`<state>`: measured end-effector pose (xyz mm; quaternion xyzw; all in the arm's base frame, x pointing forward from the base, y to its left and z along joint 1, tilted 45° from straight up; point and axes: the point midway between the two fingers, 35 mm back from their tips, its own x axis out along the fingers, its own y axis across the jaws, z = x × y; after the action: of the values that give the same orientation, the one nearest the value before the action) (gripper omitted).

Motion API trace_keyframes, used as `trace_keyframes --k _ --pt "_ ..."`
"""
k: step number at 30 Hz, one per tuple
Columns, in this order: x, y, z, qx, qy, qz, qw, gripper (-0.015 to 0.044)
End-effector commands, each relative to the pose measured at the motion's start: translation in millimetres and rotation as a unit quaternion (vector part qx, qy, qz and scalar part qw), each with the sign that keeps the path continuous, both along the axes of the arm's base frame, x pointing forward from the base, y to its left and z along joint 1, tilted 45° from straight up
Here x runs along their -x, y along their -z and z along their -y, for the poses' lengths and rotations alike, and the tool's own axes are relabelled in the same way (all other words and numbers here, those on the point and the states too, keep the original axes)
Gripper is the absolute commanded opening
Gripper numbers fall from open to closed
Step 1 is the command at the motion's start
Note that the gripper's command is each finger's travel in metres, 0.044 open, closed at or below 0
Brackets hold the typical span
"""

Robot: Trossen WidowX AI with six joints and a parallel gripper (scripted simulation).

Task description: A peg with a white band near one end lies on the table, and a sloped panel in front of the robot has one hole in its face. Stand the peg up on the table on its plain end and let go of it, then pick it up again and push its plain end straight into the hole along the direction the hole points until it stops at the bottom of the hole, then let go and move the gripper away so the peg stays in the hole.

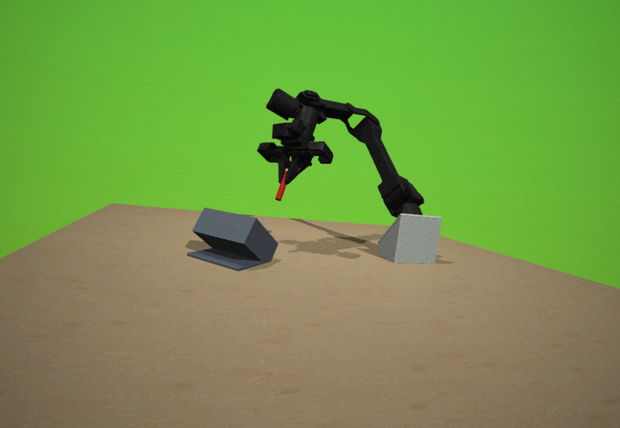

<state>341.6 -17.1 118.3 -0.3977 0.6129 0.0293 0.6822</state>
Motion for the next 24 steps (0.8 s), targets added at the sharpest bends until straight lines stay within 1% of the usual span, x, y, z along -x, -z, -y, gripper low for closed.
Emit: trace_keyframes --k 1,11,24 --pt "-13.5 3.4 -4.4 -0.006 -0.021 0.002 1.0 0.0" --pt "-40.5 4.8 -13.1 -0.014 -0.068 0.017 0.997 0.0" --pt "-52.4 23.3 -6.9 -0.015 -0.072 0.019 0.997 0.0"
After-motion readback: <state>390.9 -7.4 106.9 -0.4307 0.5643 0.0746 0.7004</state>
